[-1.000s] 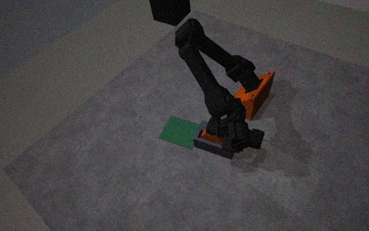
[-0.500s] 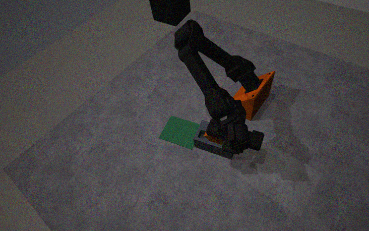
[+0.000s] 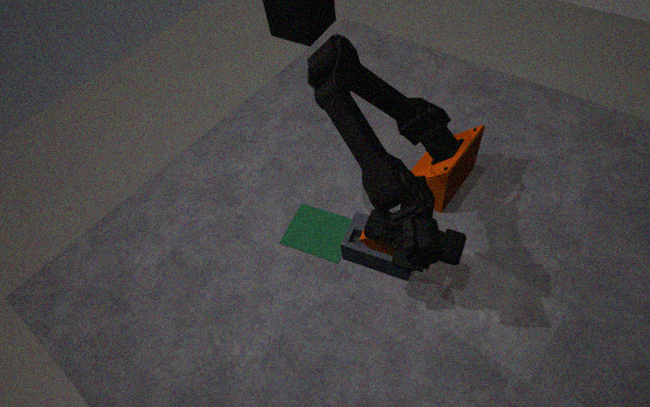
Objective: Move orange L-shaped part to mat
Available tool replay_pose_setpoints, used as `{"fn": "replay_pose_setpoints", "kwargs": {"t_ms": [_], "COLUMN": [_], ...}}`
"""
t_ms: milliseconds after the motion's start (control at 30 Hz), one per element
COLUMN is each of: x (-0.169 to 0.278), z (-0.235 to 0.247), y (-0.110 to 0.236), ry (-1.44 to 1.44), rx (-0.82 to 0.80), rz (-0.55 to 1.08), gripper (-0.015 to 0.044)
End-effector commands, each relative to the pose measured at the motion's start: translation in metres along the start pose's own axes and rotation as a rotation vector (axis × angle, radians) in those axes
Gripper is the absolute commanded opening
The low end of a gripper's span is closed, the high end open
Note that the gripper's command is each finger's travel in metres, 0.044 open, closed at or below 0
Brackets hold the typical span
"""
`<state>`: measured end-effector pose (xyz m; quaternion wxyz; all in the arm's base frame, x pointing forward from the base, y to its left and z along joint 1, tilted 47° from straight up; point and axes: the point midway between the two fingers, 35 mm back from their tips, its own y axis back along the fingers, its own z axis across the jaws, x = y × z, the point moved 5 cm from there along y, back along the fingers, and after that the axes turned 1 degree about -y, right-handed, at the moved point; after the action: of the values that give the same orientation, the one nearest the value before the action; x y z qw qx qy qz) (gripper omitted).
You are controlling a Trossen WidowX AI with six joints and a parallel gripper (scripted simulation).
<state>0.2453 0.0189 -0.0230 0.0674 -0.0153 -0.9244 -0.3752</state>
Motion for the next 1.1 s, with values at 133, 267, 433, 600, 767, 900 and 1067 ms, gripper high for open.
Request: {"fn": "replay_pose_setpoints", "kwargs": {"t_ms": [133,267,433,600,767,900,1067], "x": [0.000,-0.003,-0.001,0.000,-0.003,-0.003,-0.003], "z": [0.009,0.008,-0.001,-0.002,-0.001,-0.001,-0.001], "y": [0.011,0.035,0.104,0.107,0.109,0.109,0.109], "ry": [-0.001,0.000,0.001,0.001,0.000,0.000,0.000], "rx": [0.002,-0.001,-0.002,-0.001,-0.006,-0.006,-0.006], "rz": [0.003,0.002,0.004,0.004,-0.021,-0.021,-0.021], "gripper": [0.0180,0.0180,0.0180,0.0180,0.0180,0.0180,0.0180]}}
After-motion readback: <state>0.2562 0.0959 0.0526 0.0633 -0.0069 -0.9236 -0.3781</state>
